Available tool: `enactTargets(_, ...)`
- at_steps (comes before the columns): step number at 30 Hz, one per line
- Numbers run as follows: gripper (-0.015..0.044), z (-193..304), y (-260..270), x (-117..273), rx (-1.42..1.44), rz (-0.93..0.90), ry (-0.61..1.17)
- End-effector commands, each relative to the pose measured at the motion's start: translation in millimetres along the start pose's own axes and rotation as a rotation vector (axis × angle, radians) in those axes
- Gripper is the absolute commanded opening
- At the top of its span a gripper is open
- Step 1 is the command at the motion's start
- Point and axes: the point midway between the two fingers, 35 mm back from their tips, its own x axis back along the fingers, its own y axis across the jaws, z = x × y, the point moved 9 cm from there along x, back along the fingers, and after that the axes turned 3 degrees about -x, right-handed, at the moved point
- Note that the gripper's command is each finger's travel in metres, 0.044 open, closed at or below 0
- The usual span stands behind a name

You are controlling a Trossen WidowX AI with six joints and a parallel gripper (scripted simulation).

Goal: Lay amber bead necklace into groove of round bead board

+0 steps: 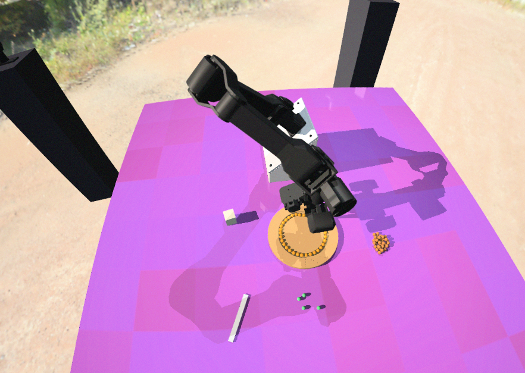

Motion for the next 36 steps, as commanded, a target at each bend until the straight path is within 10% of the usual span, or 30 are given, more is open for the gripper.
enactTargets(1,0.012,0,-2,-7,0.008,0.009,-0.008)
enactTargets(36,0.0,-1,-3,-21,0.005,0.011,-0.005)
